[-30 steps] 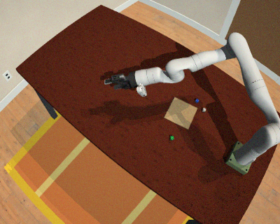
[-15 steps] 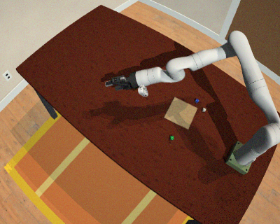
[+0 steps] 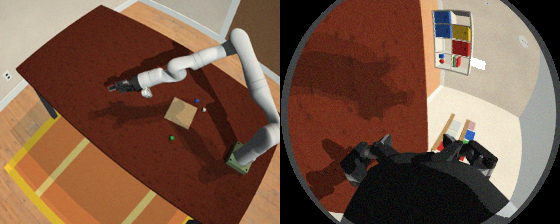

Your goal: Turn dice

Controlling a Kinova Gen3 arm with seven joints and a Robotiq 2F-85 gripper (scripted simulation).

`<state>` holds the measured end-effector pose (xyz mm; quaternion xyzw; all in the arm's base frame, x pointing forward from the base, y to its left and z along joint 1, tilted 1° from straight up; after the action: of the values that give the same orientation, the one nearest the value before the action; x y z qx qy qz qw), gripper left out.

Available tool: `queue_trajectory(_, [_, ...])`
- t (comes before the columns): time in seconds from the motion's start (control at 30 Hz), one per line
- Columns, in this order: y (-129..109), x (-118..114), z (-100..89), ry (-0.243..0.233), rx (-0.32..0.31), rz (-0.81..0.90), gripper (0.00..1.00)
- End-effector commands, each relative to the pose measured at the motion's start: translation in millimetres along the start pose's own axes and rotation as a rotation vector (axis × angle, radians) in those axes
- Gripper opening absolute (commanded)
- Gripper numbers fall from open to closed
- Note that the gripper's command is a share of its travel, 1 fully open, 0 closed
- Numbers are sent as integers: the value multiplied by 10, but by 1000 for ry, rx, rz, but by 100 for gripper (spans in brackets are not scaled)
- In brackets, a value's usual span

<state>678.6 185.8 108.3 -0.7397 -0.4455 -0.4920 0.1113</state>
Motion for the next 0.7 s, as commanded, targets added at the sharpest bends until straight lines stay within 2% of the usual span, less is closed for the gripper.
queue_trajectory(0.0, [19, 66, -18, 1, -2, -15, 100])
queue_trajectory(0.17, [19, 66, -18, 1, -2, -15, 100])
queue_trajectory(0.2, [-44, -19, -58, -29, 26, -55, 100])
queue_trajectory(0.5, [-44, -19, -58, -29, 26, -55, 100])
queue_trajectory(0.53, [-100, -108, -107, -61, 54, -93, 100])
queue_trajectory(0.67, [-100, -108, -107, -61, 54, -93, 100])
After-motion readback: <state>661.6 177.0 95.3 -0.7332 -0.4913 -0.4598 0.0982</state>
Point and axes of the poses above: the point where the finger pads meet when closed, its own z axis out along the fingers, its own x axis across the jaws, y = z × x, the point moved 2 cm from there along -z, back along the fingers, and after that the axes turned 4 degrees about z, right-handed, at the moved point
